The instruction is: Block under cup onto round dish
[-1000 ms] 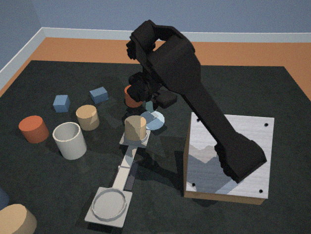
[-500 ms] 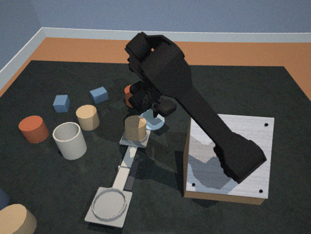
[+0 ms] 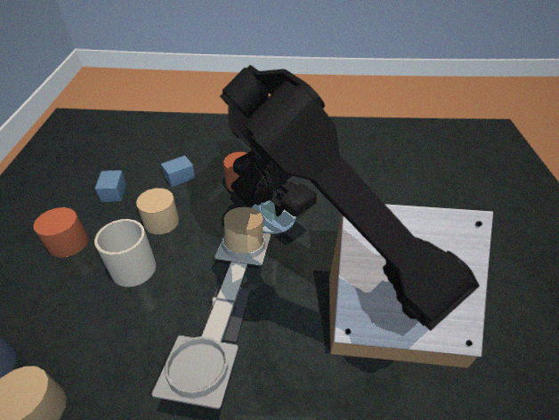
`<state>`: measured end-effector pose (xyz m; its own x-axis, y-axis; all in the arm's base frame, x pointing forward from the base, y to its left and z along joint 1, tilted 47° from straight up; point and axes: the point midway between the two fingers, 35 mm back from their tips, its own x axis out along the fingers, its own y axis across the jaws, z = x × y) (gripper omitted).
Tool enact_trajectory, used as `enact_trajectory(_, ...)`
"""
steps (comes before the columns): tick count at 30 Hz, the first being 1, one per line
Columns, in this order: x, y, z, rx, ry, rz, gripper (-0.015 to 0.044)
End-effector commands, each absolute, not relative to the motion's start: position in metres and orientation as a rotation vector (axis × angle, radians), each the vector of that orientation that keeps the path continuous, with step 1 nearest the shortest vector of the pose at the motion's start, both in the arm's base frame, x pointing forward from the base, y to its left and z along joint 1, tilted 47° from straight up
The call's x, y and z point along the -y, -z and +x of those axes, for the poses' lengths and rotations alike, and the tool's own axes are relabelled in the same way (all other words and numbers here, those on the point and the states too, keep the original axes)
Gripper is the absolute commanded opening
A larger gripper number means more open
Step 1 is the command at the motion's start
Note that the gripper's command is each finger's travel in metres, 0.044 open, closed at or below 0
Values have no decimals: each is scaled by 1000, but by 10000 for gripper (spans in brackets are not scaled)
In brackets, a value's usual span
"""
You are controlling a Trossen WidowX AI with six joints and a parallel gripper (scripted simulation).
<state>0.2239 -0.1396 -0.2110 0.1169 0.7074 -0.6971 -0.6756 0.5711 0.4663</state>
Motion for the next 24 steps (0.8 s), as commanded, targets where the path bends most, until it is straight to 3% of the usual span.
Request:
enact_trajectory(1, 140, 211, 224, -1042, -1013, 35, 131)
enact_trajectory(13, 150, 202, 223, -1043, -1011, 35, 440)
enact_trajectory(24, 198, 155, 214, -1044, -999, 36, 440)
